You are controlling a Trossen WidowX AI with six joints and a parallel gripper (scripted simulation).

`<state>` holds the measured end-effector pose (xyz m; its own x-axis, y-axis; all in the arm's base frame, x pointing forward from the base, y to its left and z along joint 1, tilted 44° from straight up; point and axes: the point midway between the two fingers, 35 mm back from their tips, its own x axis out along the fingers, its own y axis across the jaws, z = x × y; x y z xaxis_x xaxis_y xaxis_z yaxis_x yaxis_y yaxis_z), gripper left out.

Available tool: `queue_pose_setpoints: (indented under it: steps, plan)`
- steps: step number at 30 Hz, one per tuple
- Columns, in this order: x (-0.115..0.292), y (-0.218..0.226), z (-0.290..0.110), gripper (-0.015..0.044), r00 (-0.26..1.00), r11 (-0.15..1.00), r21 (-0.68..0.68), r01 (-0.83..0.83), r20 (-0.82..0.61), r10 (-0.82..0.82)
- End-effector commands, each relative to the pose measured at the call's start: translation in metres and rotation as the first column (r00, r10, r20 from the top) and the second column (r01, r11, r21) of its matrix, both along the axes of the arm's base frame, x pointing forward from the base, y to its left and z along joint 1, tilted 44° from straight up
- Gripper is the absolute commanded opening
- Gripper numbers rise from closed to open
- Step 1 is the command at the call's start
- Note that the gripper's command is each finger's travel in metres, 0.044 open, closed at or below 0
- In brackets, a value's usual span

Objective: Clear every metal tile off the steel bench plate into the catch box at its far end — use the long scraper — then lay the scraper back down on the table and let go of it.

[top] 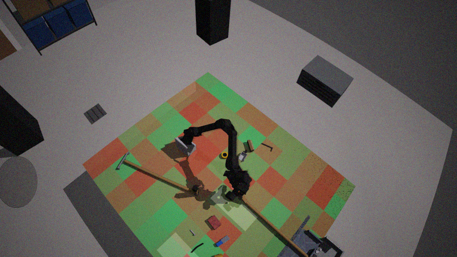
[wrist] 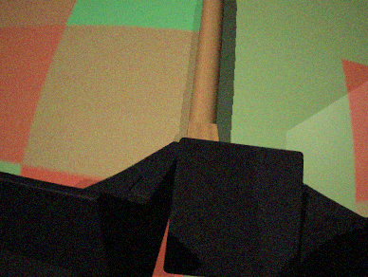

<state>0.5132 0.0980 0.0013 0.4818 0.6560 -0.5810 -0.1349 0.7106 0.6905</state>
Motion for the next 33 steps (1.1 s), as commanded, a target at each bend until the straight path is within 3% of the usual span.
queue_pose_setpoints:
  steps: [1, 33]
  plan:
    - [0.0094, 0.0011, 0.0033, 0.0000, 1.000, 1.000, 0.000, 0.006, 0.010, -0.006]
    - [0.0122, 0.0028, 0.0008, 0.0000, 1.000, 1.000, 0.001, 0.004, 0.005, -0.004]
